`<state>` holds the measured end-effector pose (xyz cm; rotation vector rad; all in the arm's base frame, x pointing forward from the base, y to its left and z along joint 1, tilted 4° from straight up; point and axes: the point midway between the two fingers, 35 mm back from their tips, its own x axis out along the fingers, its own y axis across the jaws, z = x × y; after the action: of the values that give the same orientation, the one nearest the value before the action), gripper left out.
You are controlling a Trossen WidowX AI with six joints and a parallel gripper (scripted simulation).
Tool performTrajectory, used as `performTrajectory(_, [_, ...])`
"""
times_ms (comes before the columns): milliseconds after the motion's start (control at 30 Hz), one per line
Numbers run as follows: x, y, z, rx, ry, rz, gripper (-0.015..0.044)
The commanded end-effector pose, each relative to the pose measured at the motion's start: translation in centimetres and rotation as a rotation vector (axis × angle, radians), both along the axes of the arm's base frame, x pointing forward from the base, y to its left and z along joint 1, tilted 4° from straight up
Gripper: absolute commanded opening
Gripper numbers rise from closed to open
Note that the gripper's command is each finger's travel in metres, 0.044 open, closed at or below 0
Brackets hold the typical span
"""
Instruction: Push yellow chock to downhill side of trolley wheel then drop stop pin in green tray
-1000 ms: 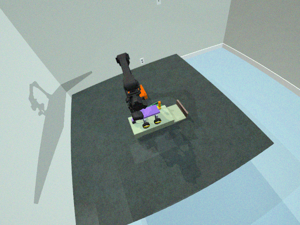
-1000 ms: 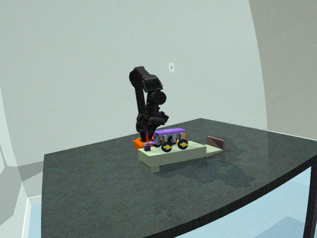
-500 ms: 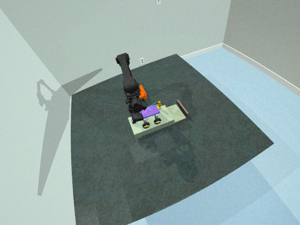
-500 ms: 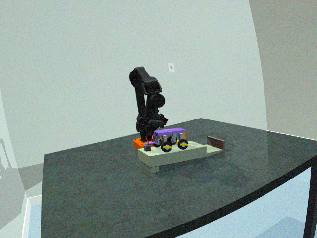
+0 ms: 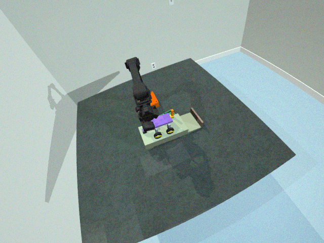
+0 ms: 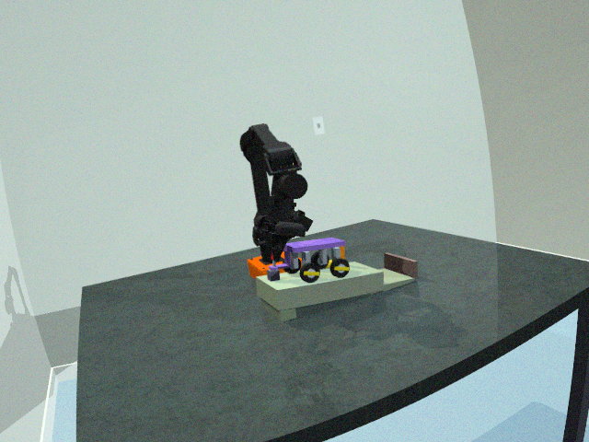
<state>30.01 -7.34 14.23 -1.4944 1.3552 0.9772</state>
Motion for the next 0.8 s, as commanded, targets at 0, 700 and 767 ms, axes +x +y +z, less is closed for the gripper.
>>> performTrajectory(0, [0.0,0.1,0.5,-0.001,-0.005,0.001,0.0000])
performTrajectory(700, [-0.3,0.5,2.0,0.000,-0.005,0.001,0.0000])
performTrajectory(767, [-0.3,0.5,2.2,0.000,-0.005,0.001,0.0000])
